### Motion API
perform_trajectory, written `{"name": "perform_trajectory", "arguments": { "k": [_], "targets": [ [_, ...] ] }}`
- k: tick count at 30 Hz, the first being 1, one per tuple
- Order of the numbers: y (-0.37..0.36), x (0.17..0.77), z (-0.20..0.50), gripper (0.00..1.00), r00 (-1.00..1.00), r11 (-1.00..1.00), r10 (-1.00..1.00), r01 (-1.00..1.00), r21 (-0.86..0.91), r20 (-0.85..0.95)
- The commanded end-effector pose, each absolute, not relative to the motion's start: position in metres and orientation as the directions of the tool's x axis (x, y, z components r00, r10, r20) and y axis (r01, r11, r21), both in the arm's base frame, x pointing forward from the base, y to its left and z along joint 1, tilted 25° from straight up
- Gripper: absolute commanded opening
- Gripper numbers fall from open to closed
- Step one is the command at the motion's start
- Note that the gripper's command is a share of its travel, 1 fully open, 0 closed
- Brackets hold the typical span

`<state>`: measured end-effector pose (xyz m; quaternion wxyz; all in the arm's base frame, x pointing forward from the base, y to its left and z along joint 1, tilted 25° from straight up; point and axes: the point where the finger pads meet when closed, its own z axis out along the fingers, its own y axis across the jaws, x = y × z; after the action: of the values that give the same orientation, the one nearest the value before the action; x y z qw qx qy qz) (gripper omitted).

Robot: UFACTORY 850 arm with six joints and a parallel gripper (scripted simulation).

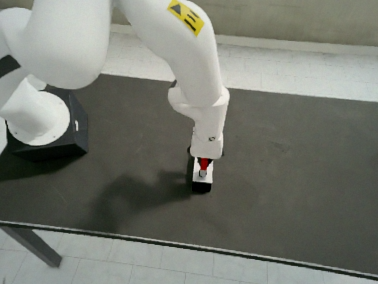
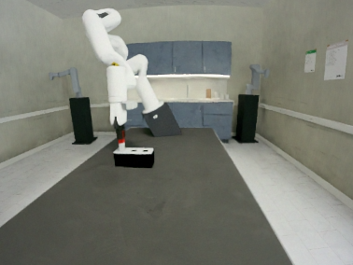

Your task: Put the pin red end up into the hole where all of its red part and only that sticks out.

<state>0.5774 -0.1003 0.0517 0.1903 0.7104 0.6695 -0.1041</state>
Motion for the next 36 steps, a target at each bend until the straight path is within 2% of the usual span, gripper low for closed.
{"name": "perform_trajectory", "arguments": {
  "k": [1,36],
  "targets": [
    [-0.0999,0.5781,0.0524,0.00,0.082,-0.031,0.912,0.991,0.133,-0.403],
    [-0.1018,0.5783,0.0490,0.00,0.082,-0.031,0.912,0.991,0.133,-0.402]
  ]
}}
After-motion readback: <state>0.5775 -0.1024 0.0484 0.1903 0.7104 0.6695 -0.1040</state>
